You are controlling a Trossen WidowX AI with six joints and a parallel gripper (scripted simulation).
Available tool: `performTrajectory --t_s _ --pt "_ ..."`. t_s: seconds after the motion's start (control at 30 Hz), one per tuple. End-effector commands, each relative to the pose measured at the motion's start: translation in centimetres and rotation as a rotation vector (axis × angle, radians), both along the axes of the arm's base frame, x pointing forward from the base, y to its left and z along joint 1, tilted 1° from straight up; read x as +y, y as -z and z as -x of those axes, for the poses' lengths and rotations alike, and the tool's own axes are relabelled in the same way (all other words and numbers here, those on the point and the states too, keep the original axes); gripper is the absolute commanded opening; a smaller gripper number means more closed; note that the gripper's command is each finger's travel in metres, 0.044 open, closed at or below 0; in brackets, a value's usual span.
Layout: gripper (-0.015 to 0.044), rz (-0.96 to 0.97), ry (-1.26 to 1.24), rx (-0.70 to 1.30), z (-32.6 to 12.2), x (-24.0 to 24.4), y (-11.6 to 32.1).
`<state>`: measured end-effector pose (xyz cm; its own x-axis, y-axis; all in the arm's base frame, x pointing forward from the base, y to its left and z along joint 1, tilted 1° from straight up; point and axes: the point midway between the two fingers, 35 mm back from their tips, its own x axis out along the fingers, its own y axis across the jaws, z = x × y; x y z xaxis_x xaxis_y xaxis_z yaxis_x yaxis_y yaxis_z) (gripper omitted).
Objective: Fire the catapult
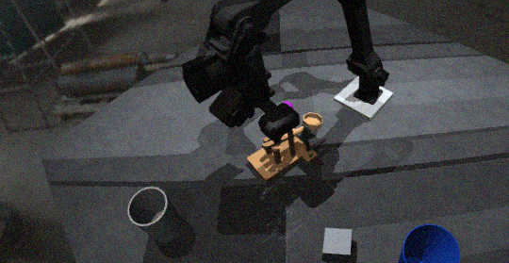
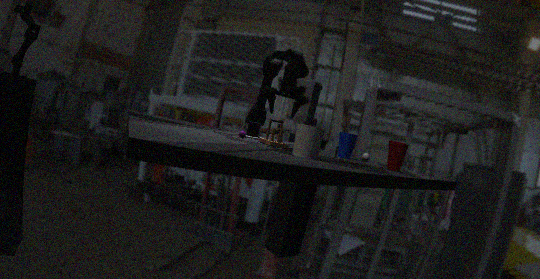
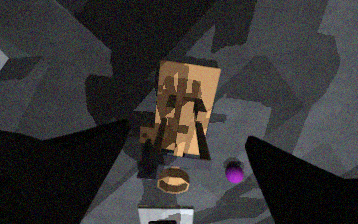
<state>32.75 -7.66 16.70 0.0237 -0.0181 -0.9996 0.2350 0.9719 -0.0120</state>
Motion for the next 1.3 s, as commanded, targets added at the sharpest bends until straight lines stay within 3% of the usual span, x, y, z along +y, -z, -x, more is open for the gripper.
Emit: performTrajectory --t_s 0.0,0.1,0.13,0.3,0.73,1.27 --pt "0.044 0.006 0.0 -0.026 -0.1 0.0 -3.3" --pt "0.044 0.006 0.0 -0.028 0.1 0.1 -4.9" --pt "0.0414 0.002 -0.003 -0.006 0.1 -0.1 -2.8" --pt "0.03 0.006 -0.038 -0.006 3.5 -3.3 -0.7" --pt "0.03 0.017 -0.138 -0.001 15.5 -7.5 6.9" --pt "0.03 0.018 -0.139 -0.001 15.3 -7.8 9.2"
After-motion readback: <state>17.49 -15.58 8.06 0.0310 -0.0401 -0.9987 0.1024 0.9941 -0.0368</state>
